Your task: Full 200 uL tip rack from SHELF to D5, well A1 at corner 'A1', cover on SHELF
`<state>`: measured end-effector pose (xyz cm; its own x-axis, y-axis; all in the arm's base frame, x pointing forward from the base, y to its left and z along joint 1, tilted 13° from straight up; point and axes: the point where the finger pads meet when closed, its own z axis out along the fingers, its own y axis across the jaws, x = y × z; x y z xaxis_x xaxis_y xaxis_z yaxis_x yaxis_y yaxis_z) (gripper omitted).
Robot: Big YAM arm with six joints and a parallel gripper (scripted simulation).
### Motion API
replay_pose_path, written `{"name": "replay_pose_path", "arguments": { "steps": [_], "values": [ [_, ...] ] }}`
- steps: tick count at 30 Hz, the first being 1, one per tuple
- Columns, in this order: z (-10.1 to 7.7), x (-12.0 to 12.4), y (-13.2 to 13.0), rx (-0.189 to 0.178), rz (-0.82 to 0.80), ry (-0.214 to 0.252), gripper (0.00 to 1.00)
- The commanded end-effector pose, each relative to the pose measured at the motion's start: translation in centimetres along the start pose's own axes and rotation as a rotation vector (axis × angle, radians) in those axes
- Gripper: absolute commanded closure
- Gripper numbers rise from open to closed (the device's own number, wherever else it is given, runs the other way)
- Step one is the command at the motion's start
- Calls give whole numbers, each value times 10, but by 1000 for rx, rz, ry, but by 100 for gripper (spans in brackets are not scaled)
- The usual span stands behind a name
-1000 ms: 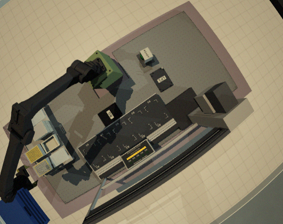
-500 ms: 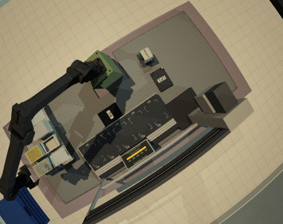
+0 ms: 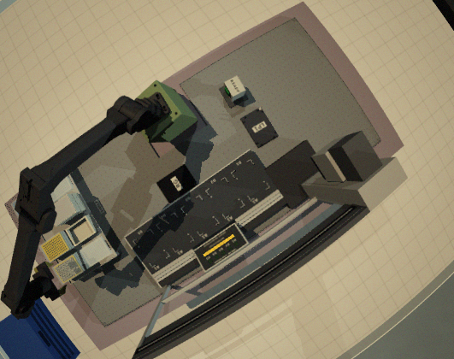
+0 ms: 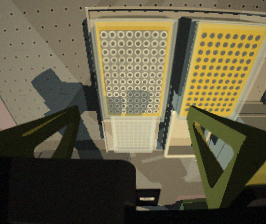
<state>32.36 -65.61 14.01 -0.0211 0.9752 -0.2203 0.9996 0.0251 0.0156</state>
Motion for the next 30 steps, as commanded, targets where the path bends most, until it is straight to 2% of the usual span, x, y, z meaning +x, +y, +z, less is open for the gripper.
{"name": "replay_pose_path", "arguments": {
  "steps": [1,8,11,12,15,17,26,28,29,30],
  "values": [
    [4,-10,-2,-12,3,-21,0],
    [19,-8,-4,-8,3,-15,0],
    [15,-9,-4,-11,4,-21,0],
    [-20,-29,4,-44,9,-91,0],
    [17,-16,0,-19,4,-38,0],
    [30,-8,-4,-8,3,-15,0],
    [42,-10,-1,-12,1,-22,0],
    [42,-10,-1,-12,1,-22,0],
    [9,-17,-2,-31,7,-63,0],
    [12,-20,-1,-32,8,-67,0]
  ]
}}
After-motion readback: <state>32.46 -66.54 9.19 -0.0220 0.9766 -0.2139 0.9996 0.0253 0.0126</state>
